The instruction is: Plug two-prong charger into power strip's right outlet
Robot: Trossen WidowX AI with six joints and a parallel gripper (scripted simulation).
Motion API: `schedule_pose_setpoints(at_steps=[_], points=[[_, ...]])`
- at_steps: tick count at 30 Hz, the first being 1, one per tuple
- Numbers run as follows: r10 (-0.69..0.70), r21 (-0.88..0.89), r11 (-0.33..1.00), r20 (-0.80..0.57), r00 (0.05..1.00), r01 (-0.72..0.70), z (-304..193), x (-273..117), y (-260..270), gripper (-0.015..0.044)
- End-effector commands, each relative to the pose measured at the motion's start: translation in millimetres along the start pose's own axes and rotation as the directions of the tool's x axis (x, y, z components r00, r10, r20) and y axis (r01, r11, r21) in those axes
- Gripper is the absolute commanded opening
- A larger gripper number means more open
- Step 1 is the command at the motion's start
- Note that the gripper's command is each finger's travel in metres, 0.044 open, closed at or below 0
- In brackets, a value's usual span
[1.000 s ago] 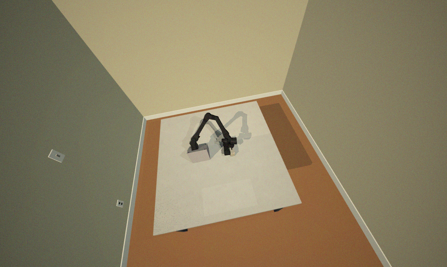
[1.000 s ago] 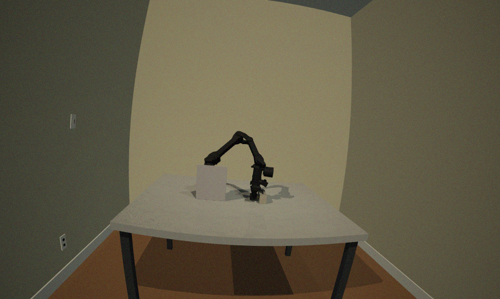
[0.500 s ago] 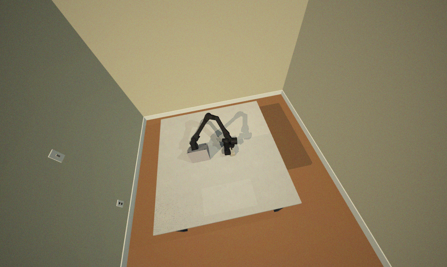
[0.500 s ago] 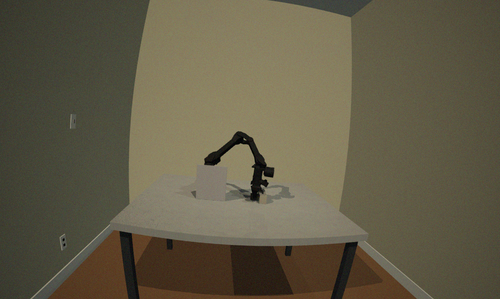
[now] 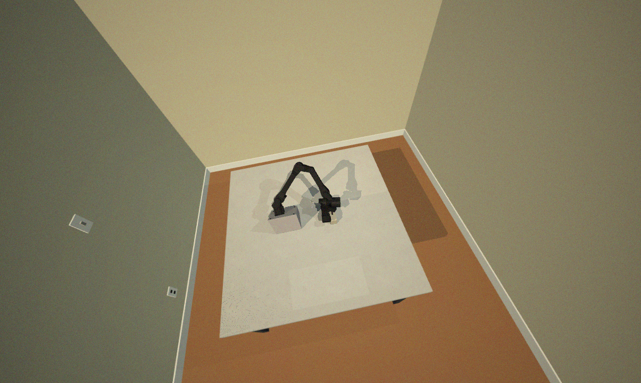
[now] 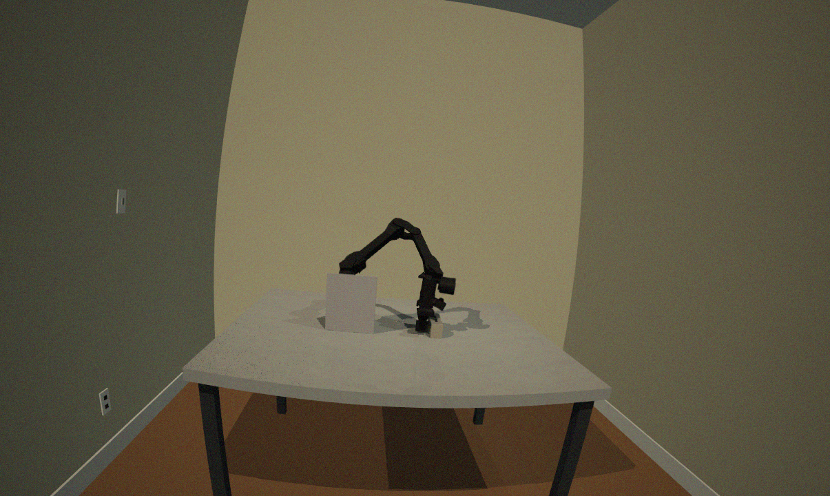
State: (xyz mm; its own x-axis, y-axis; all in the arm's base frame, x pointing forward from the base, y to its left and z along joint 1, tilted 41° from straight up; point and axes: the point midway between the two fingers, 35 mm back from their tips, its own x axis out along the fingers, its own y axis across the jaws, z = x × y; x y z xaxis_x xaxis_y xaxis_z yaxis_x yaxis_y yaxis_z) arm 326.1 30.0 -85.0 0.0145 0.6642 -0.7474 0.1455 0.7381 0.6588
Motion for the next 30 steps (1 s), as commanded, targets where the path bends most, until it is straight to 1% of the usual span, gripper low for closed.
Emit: schedule_pose_setpoints(at_steps=[1,30], points=[[-0.001,-0.012,1.0,0.015,1.0,0.001,7.5,-1.0,0.4,0.0],[-0.001,-0.013,1.0,0.015,1.0,0.001,19.2,-1.6,0.9,0.0]])
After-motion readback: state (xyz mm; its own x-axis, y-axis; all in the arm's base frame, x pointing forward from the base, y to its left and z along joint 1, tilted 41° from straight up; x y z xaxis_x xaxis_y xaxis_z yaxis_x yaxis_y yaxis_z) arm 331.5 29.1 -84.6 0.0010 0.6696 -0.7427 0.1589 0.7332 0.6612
